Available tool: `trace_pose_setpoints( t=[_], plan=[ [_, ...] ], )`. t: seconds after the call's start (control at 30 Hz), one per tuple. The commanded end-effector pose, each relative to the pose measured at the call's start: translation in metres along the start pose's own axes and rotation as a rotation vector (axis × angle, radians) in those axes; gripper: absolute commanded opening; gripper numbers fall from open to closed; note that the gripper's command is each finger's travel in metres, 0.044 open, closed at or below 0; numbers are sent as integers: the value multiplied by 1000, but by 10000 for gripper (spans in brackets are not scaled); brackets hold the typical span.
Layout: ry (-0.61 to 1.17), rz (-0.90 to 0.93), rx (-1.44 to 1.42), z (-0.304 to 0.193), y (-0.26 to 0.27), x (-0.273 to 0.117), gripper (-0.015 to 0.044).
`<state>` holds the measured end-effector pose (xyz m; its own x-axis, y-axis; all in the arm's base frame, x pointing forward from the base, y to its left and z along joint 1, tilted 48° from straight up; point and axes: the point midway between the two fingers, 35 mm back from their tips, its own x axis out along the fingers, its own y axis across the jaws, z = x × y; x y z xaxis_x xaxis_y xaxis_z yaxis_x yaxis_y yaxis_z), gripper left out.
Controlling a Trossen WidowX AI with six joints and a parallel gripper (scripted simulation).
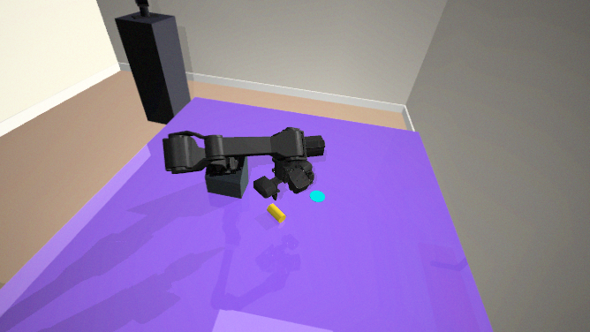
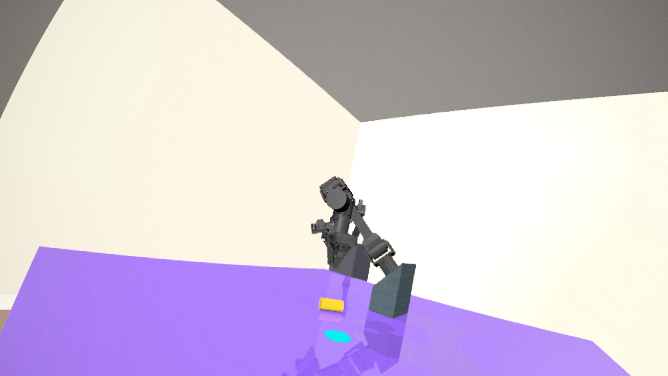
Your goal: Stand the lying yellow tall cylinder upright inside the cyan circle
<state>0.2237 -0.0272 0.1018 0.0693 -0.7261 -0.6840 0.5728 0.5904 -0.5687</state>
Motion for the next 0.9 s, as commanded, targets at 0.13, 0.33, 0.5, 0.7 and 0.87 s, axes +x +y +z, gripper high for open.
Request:
trace_pose_setpoints(
  t=[0.13, 0.33, 0.5, 0.7, 0.87],
  plan=[
    [12, -4, 7, 1, 4, 46, 309],
    [4, -13, 8, 0, -2, 101, 309],
    [0, -20, 8, -2, -6, 113, 309],
    [0, -20, 8, -2, -6, 113, 204],
    [0, -20, 8, -2, -6, 113, 105]
  ],
)
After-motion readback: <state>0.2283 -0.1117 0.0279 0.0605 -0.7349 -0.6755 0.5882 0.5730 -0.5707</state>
